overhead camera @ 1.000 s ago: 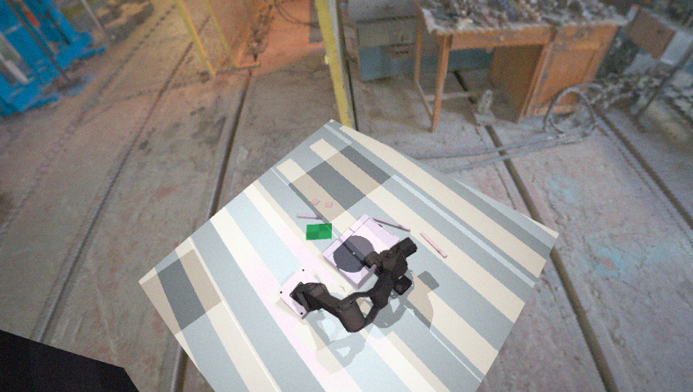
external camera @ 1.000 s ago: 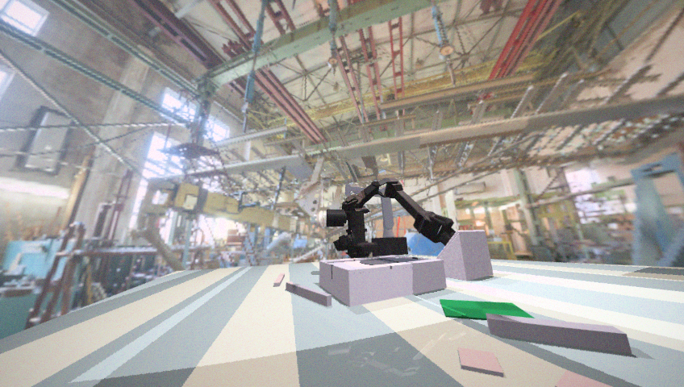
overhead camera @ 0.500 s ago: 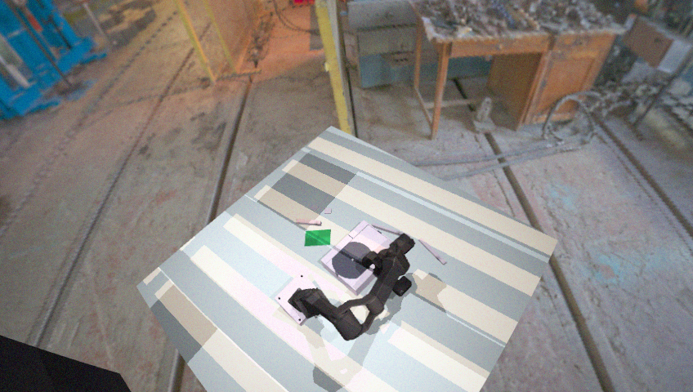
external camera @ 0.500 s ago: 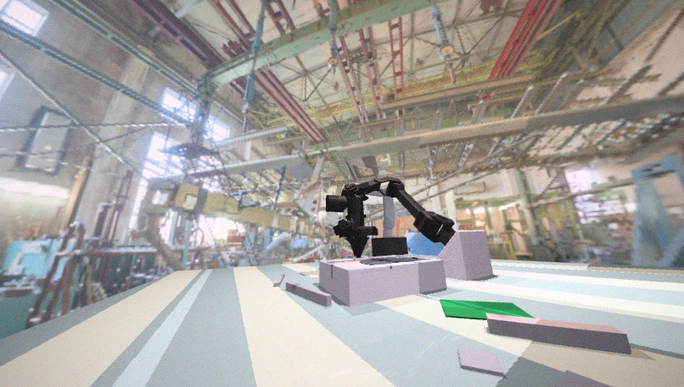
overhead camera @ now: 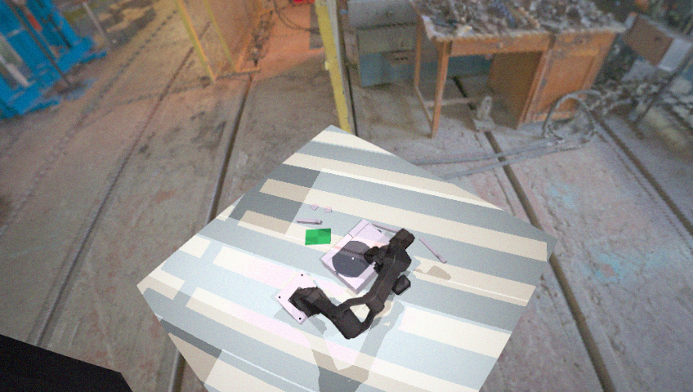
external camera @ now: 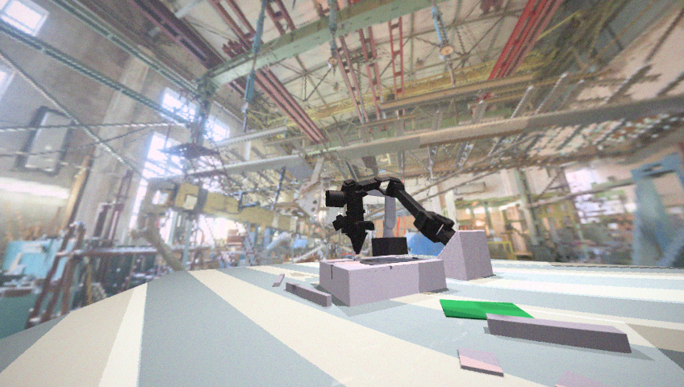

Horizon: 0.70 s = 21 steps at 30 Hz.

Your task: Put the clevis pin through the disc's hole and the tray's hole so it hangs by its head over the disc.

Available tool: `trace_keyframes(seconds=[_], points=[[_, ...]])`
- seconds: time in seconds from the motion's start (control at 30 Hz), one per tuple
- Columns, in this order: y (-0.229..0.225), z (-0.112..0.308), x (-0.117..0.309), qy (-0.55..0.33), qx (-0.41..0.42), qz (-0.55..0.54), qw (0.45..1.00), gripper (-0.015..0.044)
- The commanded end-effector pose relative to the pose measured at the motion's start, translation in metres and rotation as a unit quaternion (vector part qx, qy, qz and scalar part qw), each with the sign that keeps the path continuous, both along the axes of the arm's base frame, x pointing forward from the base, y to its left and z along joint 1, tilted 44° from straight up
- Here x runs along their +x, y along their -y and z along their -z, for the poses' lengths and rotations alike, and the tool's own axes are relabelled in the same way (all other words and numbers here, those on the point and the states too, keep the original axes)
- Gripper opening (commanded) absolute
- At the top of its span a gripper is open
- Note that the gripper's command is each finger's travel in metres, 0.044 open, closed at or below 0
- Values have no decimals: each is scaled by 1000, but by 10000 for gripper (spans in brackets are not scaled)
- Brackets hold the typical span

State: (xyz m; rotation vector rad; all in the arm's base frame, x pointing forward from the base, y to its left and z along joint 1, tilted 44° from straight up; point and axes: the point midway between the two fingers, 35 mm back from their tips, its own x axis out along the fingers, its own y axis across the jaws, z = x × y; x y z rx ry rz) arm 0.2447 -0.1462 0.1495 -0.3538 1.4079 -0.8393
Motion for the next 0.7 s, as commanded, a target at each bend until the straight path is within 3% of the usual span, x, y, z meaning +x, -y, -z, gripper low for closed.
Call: trace_keyframes(seconds=[0.0, 0.5, 0.67], points=[[0, -1, 1, 42, -4, 43, 998, 0], [1, -3, 5, 216, -19, 224, 950, 0], [1, -3, 5, 233, -21, 241, 942, 0]])
